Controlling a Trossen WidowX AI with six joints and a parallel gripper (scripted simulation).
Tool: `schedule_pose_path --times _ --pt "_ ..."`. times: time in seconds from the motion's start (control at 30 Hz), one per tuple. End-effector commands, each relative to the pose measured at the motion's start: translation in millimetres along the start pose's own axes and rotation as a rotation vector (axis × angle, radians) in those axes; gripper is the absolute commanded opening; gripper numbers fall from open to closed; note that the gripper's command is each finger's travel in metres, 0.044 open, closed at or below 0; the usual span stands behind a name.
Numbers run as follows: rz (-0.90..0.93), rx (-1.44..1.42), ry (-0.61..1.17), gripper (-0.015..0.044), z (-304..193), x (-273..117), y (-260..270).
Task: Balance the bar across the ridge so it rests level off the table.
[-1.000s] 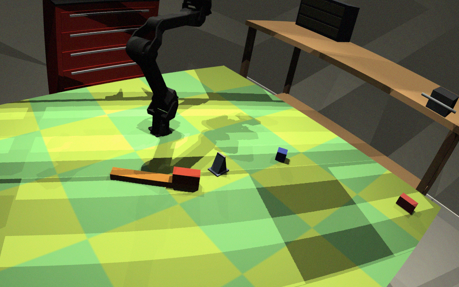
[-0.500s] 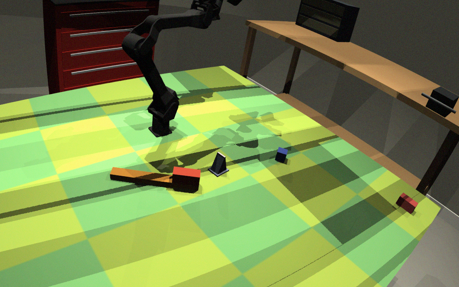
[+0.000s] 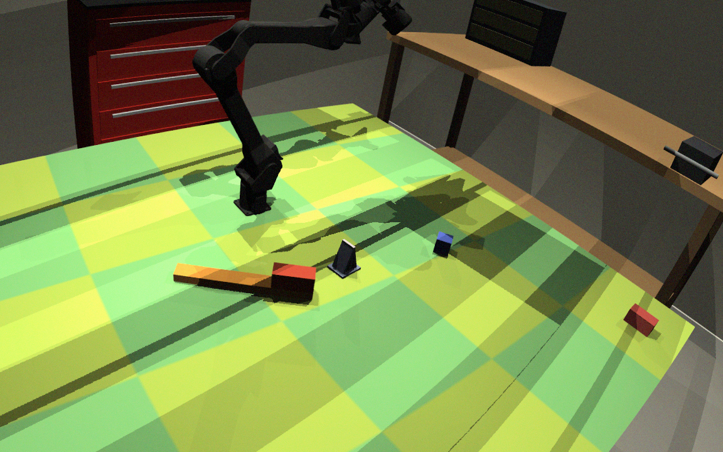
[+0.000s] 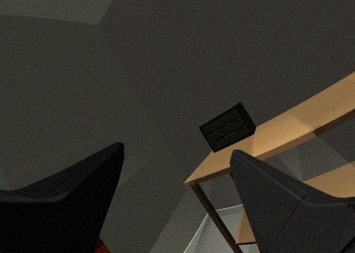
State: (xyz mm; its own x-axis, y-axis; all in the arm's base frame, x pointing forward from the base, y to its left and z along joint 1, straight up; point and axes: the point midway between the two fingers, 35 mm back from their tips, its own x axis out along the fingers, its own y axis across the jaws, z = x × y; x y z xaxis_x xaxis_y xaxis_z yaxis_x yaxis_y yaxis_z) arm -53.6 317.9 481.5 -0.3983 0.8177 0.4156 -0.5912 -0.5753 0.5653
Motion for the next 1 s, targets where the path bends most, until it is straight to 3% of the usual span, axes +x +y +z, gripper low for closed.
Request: schedule_pose_path --times 0.0,0.47,0.97 --pt "-0.087 0.016 -0.018 0.0315 10.1 -2.7 -23.0" --pt "-0.385 0.09 -0.091 0.0315 41.3 -32.5 -102.9" --pt "-0.691 0.191 -0.225 0.0315 77.1 -91.2 -176.5"
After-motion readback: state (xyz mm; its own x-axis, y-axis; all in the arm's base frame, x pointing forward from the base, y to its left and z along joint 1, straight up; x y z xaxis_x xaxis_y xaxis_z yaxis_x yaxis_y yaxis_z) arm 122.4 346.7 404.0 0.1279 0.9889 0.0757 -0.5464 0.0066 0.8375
